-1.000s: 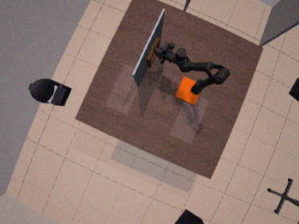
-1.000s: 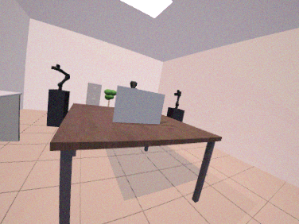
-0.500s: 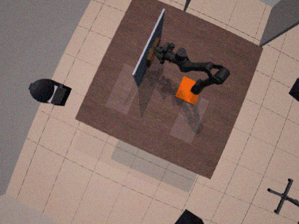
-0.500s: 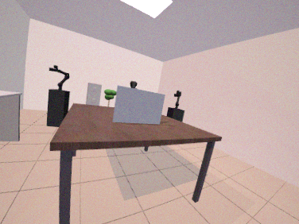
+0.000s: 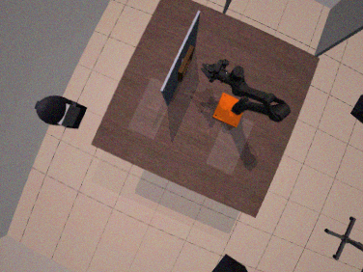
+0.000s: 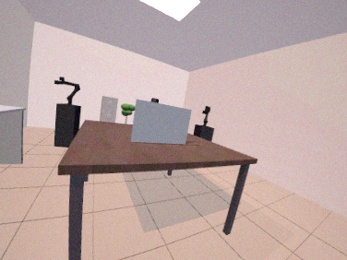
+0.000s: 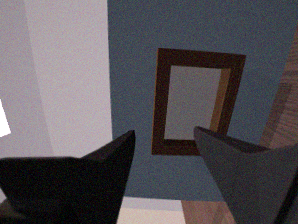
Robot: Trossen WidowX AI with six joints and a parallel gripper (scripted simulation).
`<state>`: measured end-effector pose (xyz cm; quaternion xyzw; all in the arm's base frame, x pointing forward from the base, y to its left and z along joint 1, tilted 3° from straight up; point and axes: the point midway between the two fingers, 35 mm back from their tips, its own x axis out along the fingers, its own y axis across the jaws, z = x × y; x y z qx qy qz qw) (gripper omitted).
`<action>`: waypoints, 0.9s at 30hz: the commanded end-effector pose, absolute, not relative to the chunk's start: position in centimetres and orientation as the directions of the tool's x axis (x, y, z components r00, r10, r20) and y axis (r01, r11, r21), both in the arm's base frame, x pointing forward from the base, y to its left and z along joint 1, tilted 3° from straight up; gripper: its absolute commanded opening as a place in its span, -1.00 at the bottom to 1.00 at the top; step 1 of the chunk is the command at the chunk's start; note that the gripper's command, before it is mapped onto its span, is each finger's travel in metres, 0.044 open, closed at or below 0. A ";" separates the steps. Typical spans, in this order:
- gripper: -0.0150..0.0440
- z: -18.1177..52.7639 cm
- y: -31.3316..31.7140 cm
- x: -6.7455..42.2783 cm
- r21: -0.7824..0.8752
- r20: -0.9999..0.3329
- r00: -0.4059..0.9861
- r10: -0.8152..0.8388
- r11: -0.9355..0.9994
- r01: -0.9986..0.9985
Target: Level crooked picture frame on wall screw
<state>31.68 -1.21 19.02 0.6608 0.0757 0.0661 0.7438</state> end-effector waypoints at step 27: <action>0.39 22.5 -1.8 22.2 0.917 -0.038 0.978 0.203 0.397 -0.047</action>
